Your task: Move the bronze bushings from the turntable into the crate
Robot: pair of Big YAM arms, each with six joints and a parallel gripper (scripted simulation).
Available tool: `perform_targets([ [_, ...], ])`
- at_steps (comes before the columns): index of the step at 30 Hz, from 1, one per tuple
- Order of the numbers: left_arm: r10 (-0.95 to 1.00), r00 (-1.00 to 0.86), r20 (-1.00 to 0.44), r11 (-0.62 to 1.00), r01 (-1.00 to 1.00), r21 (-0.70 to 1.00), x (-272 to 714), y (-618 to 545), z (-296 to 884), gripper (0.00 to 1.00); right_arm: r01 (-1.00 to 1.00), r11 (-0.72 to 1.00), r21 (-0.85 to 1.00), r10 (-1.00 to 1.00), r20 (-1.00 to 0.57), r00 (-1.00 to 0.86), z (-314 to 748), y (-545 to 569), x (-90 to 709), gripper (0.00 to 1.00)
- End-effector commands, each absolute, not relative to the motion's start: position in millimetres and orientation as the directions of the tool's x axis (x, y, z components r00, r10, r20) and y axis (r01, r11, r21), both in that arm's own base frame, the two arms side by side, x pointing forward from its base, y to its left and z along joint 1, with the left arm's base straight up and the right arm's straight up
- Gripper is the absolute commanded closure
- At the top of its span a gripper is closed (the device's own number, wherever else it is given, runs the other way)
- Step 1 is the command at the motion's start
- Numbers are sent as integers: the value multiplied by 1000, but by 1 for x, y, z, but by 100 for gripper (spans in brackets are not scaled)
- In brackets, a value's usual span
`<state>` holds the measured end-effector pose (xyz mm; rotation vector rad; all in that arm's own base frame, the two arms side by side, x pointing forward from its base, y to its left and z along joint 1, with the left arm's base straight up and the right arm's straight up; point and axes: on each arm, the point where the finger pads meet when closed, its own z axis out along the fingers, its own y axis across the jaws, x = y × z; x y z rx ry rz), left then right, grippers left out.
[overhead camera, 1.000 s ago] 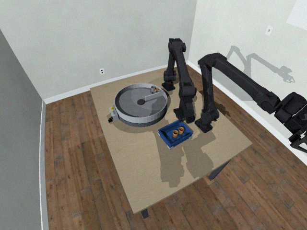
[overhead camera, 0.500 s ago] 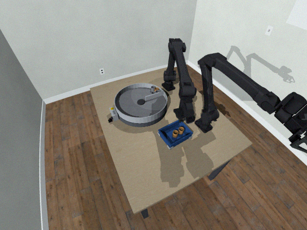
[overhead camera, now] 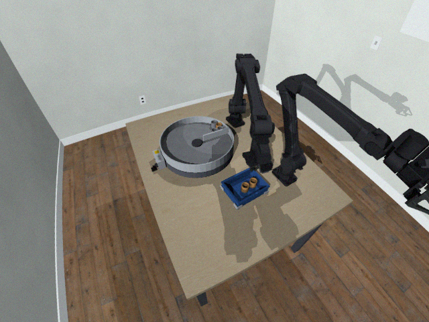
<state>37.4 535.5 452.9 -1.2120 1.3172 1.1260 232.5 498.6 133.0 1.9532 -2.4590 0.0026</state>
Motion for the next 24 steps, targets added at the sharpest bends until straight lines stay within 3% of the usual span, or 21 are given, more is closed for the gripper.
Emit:
perform_targets([
  [1,0,0,-1000,63,-998,0,35,544,501,0,-975,224,-7,-974,-26,-224,149,506,231,84],
  [24,0,0,-1000,63,-998,0,35,544,501,0,-975,222,-13,-974,-47,-221,152,492,238,87],
])
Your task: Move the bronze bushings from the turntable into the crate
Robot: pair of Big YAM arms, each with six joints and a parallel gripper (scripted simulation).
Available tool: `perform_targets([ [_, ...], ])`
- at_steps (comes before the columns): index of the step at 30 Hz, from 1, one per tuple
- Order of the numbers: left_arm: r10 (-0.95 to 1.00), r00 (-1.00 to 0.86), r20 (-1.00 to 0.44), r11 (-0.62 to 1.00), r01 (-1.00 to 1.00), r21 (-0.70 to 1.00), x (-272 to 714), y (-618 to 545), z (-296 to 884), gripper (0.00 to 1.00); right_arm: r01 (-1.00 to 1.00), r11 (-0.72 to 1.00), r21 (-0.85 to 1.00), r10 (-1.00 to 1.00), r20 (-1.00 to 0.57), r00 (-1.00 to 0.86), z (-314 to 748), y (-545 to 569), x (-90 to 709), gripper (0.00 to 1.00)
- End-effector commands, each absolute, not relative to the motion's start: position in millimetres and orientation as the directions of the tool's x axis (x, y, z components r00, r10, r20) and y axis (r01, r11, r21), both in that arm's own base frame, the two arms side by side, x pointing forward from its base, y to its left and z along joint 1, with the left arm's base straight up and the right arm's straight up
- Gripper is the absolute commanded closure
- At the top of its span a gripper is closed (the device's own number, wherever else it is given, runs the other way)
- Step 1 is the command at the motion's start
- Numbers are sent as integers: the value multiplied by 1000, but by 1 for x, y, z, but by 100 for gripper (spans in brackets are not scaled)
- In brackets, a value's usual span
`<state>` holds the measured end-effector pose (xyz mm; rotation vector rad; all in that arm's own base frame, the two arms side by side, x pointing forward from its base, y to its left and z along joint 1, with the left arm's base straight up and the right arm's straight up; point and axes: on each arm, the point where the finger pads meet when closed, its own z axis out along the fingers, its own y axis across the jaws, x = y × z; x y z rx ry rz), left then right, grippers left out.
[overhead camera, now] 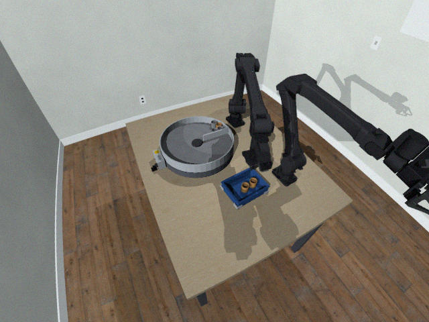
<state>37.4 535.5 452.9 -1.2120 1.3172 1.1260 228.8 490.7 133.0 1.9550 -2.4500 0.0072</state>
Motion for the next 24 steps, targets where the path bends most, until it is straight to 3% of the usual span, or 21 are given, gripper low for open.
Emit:
perform_targets([
  [1,0,0,-1000,63,-998,0,35,544,501,0,-975,221,-13,-974,-47,-220,152,490,238,87],
  [24,0,0,-1000,63,-998,0,35,544,501,0,-987,160,-17,-987,-38,-159,146,355,223,87],
])
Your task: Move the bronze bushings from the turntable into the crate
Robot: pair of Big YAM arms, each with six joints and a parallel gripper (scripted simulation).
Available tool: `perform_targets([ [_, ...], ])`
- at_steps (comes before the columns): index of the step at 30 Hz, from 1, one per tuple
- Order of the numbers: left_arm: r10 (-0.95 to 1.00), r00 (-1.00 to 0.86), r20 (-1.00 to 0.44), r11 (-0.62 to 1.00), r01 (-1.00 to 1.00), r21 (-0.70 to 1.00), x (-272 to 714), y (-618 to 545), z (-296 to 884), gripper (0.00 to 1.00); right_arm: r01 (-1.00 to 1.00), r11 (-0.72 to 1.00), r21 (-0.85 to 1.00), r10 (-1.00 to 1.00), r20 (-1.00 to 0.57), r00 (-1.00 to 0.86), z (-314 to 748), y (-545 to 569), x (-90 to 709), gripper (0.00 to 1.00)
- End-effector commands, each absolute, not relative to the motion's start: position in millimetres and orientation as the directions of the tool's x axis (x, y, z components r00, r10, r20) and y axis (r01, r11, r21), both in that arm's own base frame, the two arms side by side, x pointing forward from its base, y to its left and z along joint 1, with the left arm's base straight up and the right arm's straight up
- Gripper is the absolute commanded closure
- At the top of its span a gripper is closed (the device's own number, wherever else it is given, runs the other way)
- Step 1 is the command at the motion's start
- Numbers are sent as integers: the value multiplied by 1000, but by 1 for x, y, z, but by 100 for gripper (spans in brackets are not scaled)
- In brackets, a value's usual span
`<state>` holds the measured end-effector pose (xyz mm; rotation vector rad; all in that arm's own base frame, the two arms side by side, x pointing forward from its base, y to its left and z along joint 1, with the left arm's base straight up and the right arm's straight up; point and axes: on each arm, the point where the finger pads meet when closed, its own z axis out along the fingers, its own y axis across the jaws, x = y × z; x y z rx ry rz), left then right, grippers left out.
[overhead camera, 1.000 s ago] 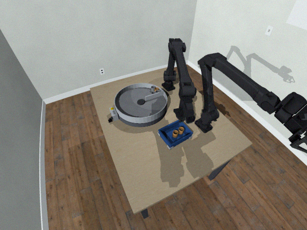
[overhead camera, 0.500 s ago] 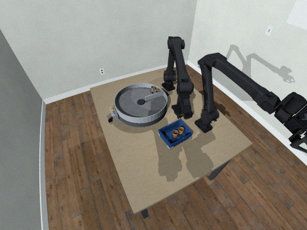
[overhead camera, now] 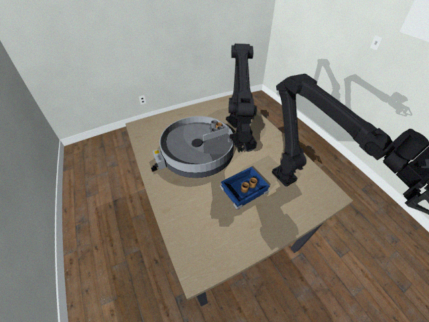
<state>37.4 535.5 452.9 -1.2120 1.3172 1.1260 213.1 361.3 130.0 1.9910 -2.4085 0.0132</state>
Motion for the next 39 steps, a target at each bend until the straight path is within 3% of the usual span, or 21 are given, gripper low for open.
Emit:
perform_targets([
  [1,0,0,-1000,63,-998,0,35,544,501,0,-987,160,-17,-987,-38,-159,146,355,223,87],
  [16,0,0,-1000,63,-998,0,35,544,501,0,-997,75,-7,-997,-10,-75,140,169,199,87],
  [39,0,0,-1000,63,-998,0,35,544,501,0,-999,33,-7,-999,-6,-33,138,80,189,87],
])
